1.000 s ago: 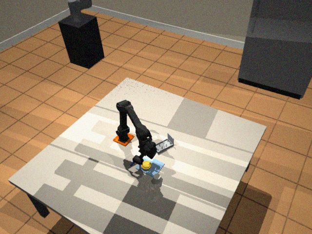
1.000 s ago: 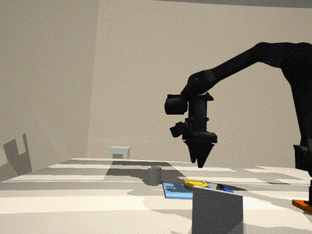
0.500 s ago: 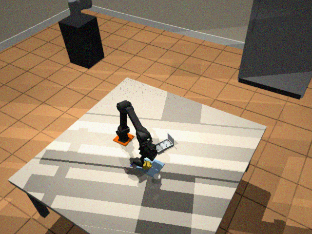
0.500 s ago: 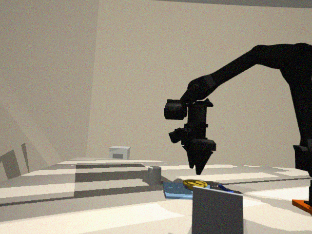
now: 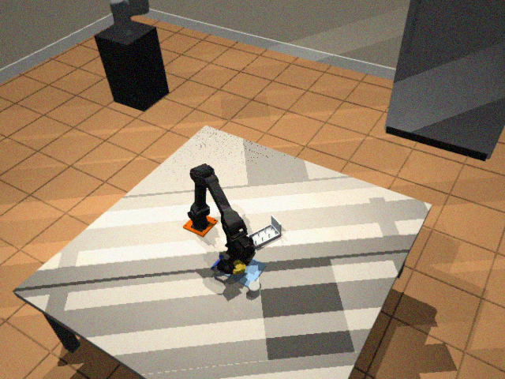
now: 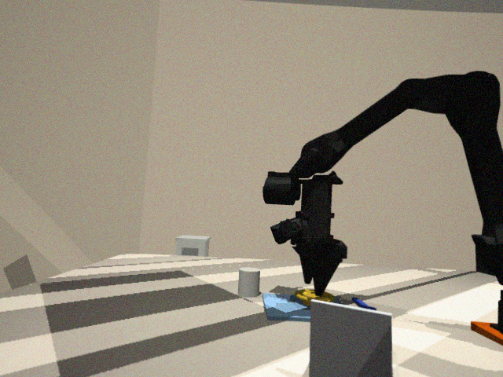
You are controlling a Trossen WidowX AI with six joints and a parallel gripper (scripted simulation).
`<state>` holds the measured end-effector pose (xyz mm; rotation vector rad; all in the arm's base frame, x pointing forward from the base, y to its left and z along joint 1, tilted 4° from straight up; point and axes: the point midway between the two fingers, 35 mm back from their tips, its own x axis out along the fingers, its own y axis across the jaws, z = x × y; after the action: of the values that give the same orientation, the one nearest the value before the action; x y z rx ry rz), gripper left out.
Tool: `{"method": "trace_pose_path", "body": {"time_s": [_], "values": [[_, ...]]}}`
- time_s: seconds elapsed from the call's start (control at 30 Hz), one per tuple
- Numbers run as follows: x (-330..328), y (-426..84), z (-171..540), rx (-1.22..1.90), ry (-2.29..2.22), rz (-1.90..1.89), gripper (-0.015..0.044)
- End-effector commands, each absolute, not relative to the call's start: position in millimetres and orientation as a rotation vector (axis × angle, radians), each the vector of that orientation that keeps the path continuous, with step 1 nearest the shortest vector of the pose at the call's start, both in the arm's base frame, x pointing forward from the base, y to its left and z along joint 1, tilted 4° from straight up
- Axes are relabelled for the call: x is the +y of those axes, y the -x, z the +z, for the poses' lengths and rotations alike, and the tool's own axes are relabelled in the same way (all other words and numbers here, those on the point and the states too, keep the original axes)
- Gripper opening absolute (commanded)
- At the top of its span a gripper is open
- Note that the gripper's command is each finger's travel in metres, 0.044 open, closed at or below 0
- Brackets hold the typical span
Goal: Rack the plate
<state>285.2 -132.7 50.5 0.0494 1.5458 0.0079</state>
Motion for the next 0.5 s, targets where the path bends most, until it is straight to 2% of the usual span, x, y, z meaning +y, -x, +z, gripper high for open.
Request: {"method": "trace_pose_path", "body": {"time_s": [0.0, 0.47], "values": [[-130, -283, 39, 1.559, -0.062, 0.012, 0.04], [-129, -283, 29, 1.559, -0.062, 0.012, 0.0391]]}}
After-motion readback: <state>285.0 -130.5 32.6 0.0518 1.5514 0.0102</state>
